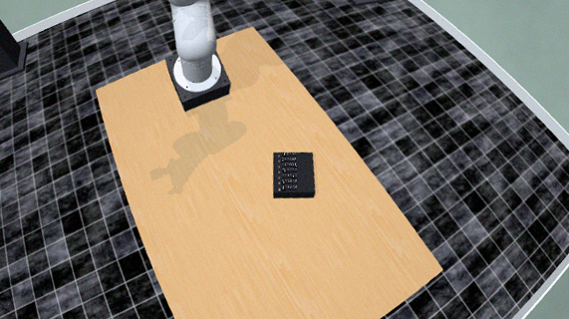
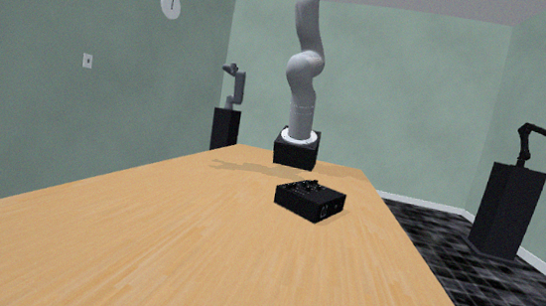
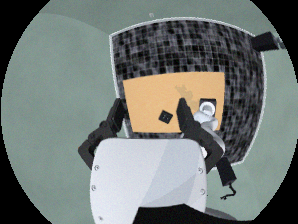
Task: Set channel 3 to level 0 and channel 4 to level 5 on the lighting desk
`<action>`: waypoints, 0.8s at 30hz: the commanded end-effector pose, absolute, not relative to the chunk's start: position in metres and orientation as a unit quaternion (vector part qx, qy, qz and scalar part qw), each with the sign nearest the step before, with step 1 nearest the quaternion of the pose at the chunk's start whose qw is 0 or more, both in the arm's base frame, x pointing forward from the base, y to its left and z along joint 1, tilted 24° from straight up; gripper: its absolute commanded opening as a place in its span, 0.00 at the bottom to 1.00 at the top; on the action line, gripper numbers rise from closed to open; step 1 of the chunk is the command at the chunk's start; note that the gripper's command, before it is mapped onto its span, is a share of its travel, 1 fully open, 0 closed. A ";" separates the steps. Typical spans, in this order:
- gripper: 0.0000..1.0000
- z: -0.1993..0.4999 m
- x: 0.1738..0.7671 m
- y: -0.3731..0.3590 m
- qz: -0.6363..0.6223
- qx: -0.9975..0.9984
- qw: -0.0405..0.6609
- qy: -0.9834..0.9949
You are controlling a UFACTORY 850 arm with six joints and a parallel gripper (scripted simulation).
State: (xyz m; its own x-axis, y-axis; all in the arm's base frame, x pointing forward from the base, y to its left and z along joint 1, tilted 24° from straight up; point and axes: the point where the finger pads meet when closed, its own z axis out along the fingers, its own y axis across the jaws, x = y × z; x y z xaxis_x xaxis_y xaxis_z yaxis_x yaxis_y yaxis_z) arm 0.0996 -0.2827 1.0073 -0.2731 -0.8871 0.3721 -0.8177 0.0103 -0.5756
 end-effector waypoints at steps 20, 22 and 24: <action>1.00 0.891 0.237 -0.404 -0.275 -0.490 0.132 0.817; 1.00 0.869 0.262 -0.409 -0.261 -0.481 0.132 0.827; 1.00 0.867 0.264 -0.410 -0.261 -0.481 0.132 0.827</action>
